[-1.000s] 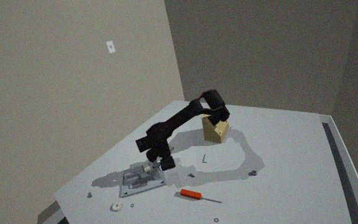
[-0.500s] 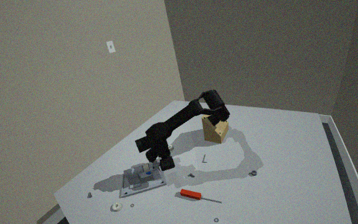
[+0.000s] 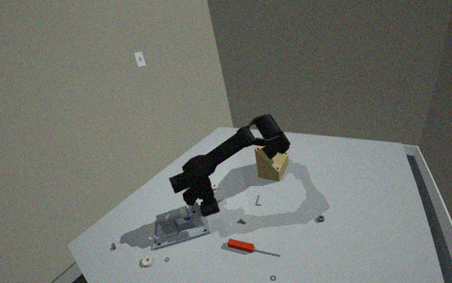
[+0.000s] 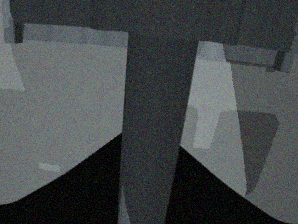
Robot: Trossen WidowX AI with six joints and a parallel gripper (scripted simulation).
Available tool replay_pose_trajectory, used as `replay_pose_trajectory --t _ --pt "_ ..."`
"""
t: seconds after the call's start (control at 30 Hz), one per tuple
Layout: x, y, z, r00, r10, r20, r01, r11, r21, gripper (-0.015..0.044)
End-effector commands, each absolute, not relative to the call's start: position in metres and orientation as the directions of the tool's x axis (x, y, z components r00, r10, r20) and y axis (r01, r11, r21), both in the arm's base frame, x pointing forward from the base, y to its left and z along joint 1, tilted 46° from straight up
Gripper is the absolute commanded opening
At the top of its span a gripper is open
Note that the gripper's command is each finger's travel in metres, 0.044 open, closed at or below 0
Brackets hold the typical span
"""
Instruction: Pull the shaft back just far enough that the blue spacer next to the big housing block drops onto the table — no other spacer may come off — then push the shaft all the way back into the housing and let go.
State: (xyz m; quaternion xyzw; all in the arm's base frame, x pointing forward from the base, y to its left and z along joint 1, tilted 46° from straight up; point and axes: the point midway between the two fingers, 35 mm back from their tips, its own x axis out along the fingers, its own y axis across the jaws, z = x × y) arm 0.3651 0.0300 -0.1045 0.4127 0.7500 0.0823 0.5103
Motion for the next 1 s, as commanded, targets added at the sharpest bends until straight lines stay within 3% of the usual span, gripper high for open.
replay_pose_trajectory --t 0.0,0.97 --pt "0.3674 0.0284 -0.1059 -0.137 0.701 -0.7 0.536 0.646 0.543 0.0" --pt "0.3757 0.0251 -0.1105 -0.136 0.701 -0.7 0.536 0.646 0.543 0.0"
